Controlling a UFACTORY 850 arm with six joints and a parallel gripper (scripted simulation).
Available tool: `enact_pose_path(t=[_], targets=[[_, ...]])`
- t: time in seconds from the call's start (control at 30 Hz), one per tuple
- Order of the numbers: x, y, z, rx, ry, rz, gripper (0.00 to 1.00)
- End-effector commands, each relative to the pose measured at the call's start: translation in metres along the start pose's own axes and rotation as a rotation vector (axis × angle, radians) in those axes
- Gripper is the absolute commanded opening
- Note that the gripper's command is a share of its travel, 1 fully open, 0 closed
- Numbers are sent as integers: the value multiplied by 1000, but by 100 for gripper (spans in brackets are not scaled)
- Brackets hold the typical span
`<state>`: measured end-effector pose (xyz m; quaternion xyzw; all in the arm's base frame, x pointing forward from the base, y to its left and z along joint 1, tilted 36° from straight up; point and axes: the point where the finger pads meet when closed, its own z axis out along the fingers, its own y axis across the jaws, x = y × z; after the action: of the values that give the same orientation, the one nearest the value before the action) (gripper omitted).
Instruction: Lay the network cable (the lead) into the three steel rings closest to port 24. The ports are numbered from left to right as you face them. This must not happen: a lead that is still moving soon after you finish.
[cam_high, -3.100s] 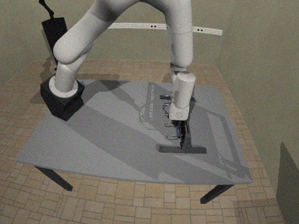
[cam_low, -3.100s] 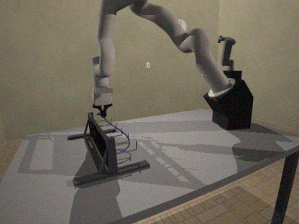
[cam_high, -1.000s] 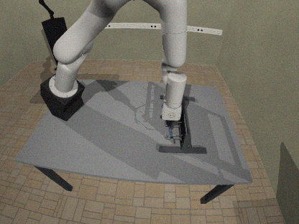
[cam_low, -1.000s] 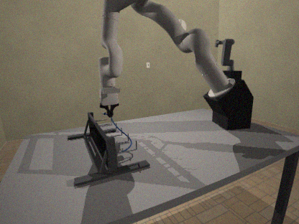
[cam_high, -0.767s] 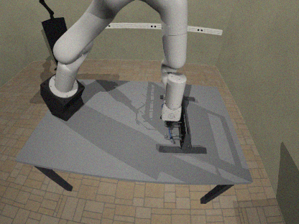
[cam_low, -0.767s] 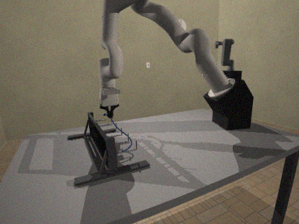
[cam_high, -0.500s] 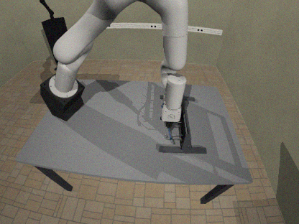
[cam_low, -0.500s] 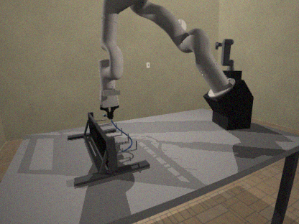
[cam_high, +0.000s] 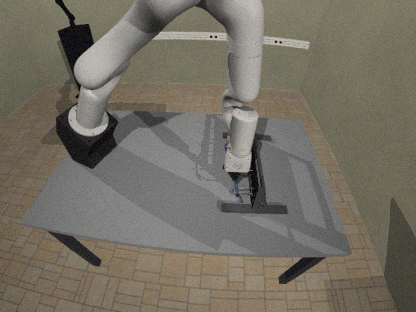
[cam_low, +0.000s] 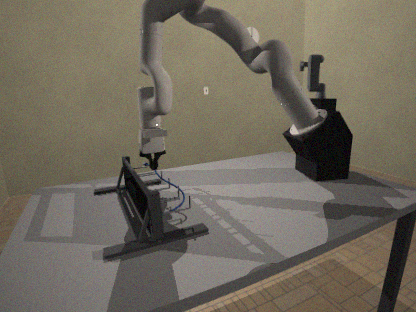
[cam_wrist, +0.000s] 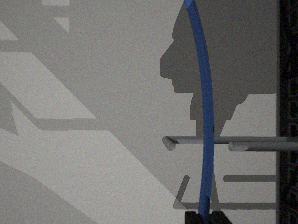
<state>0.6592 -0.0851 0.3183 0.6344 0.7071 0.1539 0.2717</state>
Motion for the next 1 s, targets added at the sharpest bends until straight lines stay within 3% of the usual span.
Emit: enact_pose_path(t=[0.0, 0.97], targets=[[0, 1, 4, -2, -2, 0, 0], [0, 1, 23, -2, -2, 0, 0]])
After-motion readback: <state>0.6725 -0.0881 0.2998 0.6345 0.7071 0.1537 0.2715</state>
